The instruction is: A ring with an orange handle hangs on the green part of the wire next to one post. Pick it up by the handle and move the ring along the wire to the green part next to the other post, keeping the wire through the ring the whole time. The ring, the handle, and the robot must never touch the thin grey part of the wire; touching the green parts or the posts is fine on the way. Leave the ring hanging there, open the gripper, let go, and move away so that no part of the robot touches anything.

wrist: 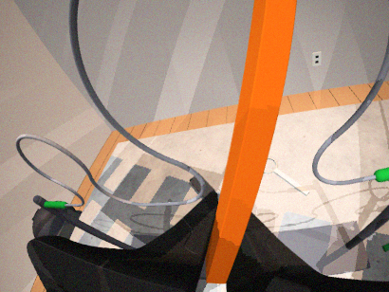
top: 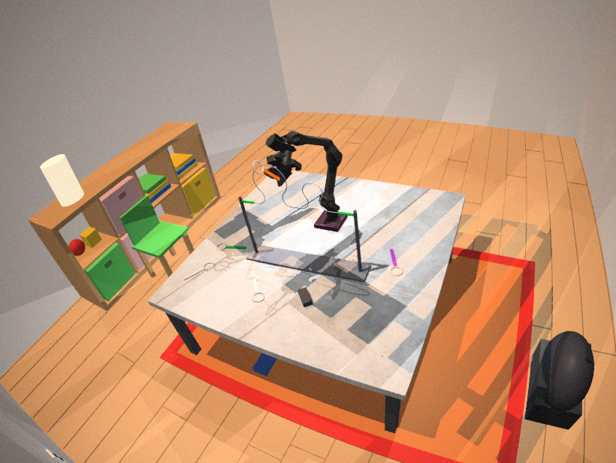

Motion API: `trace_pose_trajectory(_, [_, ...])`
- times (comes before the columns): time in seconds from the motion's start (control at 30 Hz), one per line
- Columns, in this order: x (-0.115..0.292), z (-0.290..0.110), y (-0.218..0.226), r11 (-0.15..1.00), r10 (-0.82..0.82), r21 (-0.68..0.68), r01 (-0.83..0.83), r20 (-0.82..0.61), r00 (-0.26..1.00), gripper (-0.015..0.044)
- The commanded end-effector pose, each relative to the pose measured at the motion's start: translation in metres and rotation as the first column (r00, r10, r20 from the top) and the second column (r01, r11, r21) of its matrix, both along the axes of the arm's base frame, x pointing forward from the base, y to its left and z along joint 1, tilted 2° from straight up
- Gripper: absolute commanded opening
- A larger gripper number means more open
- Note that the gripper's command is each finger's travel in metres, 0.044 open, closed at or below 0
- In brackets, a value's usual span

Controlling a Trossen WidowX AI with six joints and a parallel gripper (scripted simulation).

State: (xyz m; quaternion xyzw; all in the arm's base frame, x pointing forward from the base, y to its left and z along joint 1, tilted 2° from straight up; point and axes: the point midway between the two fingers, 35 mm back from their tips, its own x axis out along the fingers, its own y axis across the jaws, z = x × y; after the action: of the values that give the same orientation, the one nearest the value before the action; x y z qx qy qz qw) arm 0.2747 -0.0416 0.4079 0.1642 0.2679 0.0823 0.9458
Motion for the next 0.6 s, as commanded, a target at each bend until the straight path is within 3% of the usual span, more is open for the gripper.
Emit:
trace_pose_trajectory(0.0, [-0.0017,0.0017,0.0,0.999,-0.001,-0.054,0.002,0.016,1.0,-0.015])
trace_pose_trajectory(0.57, [-0.0008,0.0,-0.0056,0.971,-0.012,-0.236,0.023,0.045,0.999,-0.015])
